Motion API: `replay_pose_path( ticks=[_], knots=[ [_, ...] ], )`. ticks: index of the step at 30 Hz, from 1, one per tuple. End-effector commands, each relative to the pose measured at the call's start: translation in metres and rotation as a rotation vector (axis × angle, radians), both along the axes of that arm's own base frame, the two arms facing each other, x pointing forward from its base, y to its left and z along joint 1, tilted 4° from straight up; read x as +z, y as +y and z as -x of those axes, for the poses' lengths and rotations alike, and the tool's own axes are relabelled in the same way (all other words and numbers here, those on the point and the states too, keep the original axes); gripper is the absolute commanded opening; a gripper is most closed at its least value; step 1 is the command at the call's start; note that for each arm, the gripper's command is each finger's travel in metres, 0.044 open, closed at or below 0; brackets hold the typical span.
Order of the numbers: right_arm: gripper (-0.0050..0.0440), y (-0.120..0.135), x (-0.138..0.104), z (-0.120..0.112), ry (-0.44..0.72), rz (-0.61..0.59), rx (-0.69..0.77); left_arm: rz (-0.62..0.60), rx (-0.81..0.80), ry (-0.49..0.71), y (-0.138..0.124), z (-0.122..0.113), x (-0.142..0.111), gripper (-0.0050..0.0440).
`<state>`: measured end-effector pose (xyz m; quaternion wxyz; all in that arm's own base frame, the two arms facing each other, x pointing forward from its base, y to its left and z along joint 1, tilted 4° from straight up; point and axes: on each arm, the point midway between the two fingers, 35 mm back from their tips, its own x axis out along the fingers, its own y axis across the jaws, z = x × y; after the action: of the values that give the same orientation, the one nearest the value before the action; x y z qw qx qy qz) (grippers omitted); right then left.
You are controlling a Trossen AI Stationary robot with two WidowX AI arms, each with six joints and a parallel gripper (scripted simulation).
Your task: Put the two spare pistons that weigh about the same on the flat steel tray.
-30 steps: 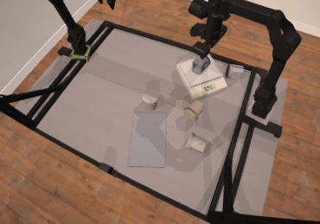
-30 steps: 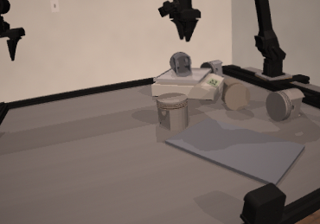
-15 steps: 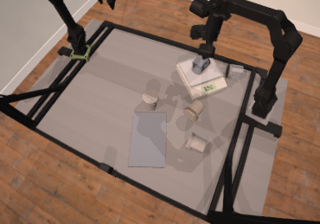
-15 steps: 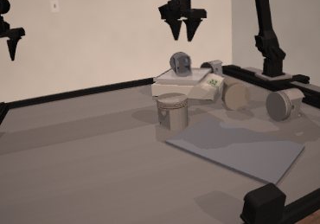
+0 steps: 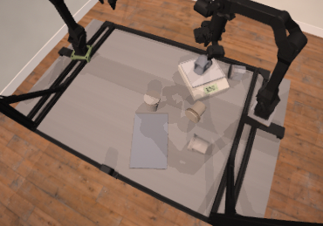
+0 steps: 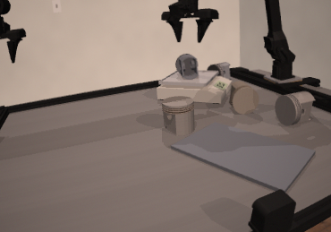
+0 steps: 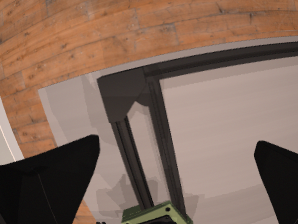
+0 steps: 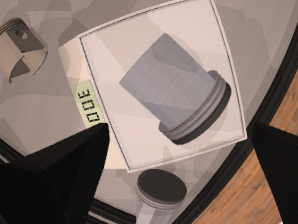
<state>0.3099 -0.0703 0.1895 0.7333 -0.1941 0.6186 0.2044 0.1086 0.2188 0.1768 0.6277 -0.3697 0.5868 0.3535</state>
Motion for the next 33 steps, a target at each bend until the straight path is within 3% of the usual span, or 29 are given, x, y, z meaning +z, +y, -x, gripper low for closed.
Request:
replay_pose_path(
  ticks=[1,31,33],
  knots=[
    [0.0378,0.0003,-0.0008,0.0018,-0.012,-0.002,0.083,0.004,-0.004,-0.003,-0.0006,-0.0004,0.0,0.044],
    [0.0378,0.0003,-0.0008,0.0018,-0.112,0.018,0.823,0.004,-0.004,-0.003,-0.0006,-0.0004,0.0,0.044],
    [0.0378,0.0003,-0.0008,0.0018,-0.112,0.018,0.823,0.004,-0.004,-0.003,-0.0006,-0.0004,0.0,0.044]
  ],
)
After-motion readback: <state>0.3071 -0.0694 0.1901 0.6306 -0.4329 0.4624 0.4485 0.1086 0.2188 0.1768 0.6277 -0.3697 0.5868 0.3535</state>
